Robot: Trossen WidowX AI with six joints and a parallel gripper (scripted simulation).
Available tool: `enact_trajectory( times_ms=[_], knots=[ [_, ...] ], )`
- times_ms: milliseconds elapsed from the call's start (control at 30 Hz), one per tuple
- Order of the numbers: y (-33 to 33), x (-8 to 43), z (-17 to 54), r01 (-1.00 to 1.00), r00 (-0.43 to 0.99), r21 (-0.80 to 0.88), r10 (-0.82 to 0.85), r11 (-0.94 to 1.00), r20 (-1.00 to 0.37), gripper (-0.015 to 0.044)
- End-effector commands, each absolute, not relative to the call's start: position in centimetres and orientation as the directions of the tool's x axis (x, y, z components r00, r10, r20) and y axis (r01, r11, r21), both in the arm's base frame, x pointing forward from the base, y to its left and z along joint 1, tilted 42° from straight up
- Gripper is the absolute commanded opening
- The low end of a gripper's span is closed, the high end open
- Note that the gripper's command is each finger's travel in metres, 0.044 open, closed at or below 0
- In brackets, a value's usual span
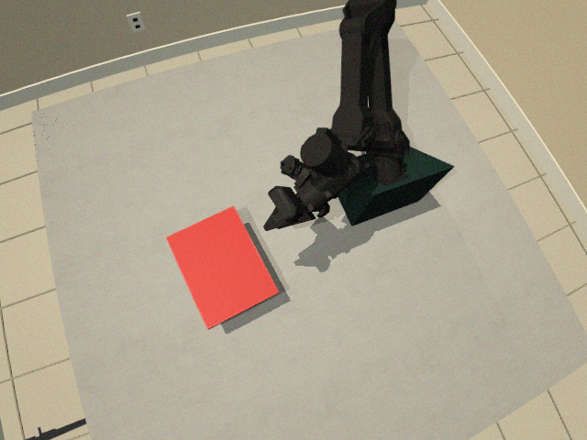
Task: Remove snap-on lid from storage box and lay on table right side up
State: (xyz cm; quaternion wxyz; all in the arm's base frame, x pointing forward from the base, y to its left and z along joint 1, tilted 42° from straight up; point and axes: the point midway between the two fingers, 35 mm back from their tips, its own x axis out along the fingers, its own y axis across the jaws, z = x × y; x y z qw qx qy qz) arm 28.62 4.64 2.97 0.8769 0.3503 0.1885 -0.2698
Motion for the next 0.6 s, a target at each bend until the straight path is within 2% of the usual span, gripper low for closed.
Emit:
enact_trajectory(
  times_ms=[0, 367, 567],
  knots=[
    [2.8, 27.9, 1.8, 0.666, 0.743, 0.532, -0.408, 0.523, -0.530, 0.0235],
    [2.7, 27.9, 1.7, 0.666, 0.743, 0.532, -0.408, 0.523, -0.530, 0.0235],
    [0.1, 28.0, -1.6, 0.668, 0.741, 0.530, -0.408, 0.522, -0.533, 0.0235]
  ],
)
